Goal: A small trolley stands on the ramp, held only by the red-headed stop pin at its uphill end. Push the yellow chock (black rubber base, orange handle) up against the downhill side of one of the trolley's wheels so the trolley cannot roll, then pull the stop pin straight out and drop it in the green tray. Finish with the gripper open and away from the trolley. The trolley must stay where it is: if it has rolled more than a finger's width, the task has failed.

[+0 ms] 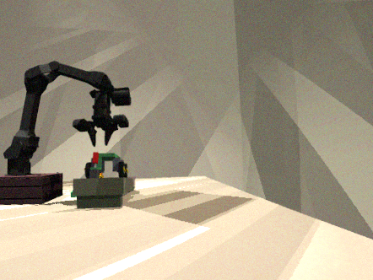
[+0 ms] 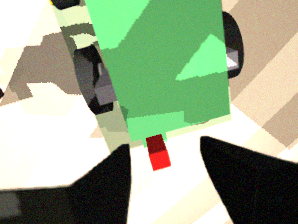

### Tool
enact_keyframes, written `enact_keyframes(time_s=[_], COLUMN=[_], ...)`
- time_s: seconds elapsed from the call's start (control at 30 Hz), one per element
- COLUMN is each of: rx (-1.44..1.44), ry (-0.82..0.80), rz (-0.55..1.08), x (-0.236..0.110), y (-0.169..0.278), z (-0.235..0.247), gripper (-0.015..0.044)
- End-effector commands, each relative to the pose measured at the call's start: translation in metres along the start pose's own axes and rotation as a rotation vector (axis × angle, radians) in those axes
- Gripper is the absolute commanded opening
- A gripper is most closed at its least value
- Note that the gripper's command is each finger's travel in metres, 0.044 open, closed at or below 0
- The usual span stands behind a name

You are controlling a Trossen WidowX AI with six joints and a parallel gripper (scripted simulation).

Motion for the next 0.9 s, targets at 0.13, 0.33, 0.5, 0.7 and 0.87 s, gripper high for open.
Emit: enact_keyframes(time_s=[0.13, 0.33, 0.5, 0.7, 0.87], rx=[-0.170, -0.170, -0.170, -0.170, -0.170], ry=[-0.016, -0.016, -0.016, -0.016, -0.016], rz=[0.033, 0.033, 0.033, 0.033, 0.033], x=[0.003, 0.004, 0.011, 0.020, 0.028], y=[0.024, 0.024, 0.024, 0.025, 0.025], z=[-0.006, -0.006, -0.006, -0.007, -0.006], gripper=[0.0190, 0.0190, 0.0190, 0.0190, 0.0190])
Point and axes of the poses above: the point midway between the two fingers, 35 mm back from their tips, its own x axis out along the fingers, its own z axis across the jaws, y = z × x, the point moved 1 cm from there along -x, back along the fingers, and after that the axes turned 13 degrees about x, right-handed, at the moved point
